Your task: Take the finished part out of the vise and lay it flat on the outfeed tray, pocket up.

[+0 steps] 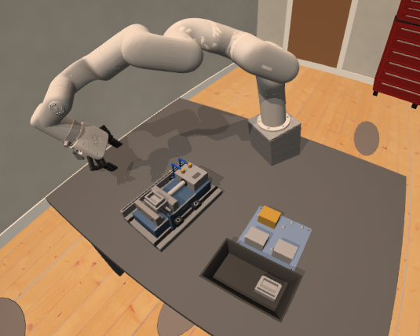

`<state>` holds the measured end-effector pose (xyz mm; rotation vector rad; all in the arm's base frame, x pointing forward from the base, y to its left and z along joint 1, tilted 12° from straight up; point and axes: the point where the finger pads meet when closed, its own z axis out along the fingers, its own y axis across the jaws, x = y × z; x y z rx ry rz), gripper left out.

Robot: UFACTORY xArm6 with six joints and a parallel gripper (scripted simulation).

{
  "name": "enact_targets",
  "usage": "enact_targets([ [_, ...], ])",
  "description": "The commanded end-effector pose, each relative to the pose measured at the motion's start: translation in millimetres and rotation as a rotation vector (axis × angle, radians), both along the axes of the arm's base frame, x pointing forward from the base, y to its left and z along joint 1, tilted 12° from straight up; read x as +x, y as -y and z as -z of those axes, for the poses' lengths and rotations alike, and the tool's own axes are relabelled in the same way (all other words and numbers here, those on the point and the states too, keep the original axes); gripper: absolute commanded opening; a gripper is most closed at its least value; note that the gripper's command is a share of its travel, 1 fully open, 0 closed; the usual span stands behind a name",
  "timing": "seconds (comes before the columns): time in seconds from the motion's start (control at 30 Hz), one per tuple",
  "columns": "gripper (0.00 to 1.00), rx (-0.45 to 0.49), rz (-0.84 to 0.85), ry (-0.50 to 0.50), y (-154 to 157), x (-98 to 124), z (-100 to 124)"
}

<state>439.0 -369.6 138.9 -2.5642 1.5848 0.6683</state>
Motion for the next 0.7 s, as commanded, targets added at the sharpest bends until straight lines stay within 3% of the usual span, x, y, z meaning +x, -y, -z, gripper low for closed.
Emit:
enact_targets([
  [0.0,1.00,-0.003,0.000,0.004,0.6,0.7,-2.3],
  [0.67,1.00,-0.017,0.010,0.007,-1.2,3.6,-2.8],
])
